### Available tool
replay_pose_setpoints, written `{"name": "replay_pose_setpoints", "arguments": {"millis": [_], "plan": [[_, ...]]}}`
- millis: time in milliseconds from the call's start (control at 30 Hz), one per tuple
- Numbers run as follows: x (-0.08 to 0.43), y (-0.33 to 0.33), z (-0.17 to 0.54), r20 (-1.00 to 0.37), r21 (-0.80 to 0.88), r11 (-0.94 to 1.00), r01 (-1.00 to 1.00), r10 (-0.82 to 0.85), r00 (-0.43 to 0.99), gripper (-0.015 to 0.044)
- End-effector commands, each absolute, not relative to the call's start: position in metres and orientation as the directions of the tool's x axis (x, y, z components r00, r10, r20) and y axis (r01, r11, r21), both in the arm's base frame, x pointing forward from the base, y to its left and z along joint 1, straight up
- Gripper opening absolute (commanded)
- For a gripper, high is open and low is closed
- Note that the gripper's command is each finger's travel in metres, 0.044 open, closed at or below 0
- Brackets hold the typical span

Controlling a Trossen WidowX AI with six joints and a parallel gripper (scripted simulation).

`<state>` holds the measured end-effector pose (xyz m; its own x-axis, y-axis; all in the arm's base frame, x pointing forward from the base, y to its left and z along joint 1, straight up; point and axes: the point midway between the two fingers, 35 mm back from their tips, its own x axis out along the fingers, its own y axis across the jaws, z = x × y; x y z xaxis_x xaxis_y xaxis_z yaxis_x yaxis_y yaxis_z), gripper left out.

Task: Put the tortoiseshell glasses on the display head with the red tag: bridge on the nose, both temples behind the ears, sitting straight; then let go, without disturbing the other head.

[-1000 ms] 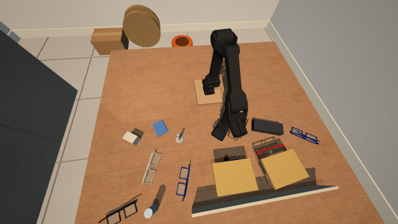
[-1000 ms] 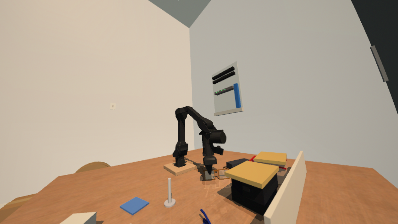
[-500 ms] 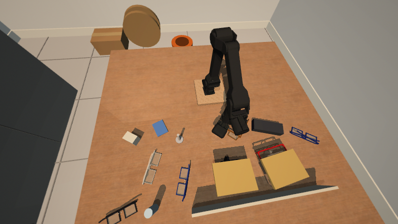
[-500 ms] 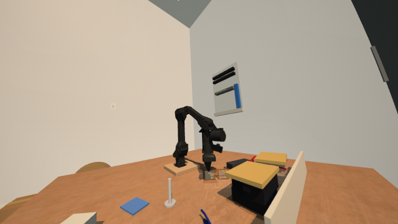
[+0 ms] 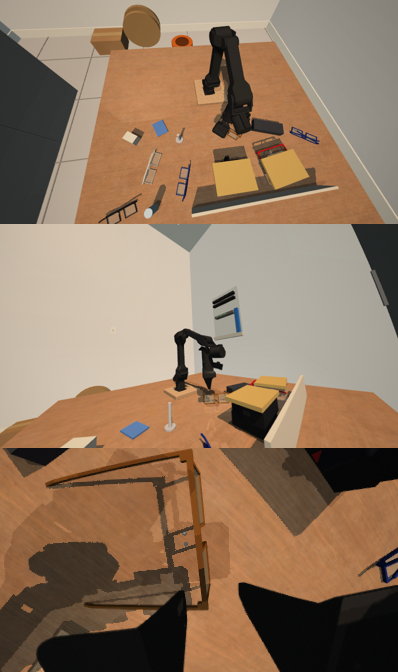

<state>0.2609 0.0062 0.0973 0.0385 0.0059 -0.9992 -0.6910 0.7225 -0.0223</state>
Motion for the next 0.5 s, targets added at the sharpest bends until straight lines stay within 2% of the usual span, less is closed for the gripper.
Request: {"name": "replay_pose_setpoints", "arguments": {"millis": [0,100,167,200,467], "plan": [[0.2607,0.0064,0.0967,-0.999,-0.022,0.723,-0.691,0.006,0.039,0.02],[0.2554,0.0095,0.1004,-0.999,-0.02,0.722,-0.691,0.004,0.034,0.02],[0.2554,0.0095,0.1004,-0.999,-0.02,0.722,-0.691,0.004,0.034,0.0147],[0.2554,0.0095,0.1004,-0.999,-0.02,0.722,-0.691,0.004,0.034,0.014],[0.2555,0.0095,0.0996,-0.999,-0.02,0.722,-0.691,0.004,0.034,0.014]]}}
